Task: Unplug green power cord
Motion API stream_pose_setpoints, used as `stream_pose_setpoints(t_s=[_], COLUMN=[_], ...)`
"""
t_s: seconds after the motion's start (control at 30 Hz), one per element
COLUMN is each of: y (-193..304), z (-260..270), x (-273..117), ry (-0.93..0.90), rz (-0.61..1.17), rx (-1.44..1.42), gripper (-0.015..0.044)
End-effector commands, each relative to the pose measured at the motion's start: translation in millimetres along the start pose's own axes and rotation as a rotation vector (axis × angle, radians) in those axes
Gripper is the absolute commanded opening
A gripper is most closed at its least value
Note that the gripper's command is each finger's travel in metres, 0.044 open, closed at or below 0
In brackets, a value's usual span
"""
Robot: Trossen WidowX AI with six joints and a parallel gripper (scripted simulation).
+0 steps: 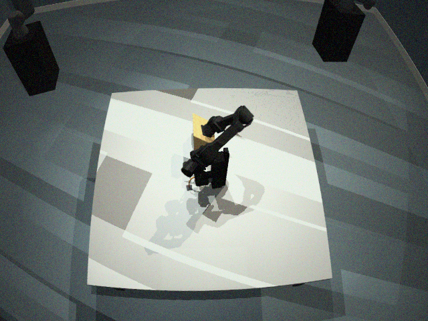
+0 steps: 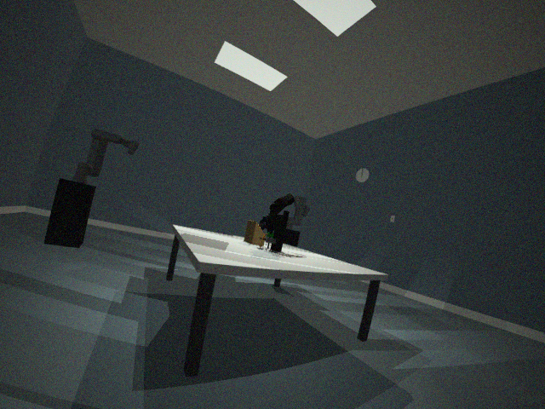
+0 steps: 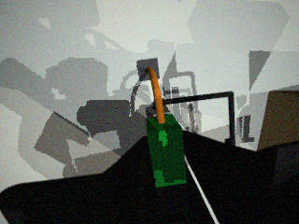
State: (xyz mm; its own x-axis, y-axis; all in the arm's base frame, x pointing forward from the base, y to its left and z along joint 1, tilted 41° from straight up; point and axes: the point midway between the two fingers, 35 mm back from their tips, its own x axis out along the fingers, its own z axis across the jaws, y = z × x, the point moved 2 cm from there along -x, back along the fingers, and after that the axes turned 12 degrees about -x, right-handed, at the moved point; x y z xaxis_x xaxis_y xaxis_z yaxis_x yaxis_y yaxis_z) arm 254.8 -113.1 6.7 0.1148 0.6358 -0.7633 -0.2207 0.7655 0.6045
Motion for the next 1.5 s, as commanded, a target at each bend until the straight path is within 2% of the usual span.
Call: stream_pose_setpoints(t_s=[0.0,1.37,1.47], y=[-2.6,-66.7,-59.4], z=[0.4,-14.0,-12.5], x=[-0.4,-9.0,-4.0], ry=[-0.003,-0.003,-0.004], rz=[-0.001,-0.001,0.001], rx=[-0.002,0.003,0.003], gripper=[0.0,0.0,0.0079])
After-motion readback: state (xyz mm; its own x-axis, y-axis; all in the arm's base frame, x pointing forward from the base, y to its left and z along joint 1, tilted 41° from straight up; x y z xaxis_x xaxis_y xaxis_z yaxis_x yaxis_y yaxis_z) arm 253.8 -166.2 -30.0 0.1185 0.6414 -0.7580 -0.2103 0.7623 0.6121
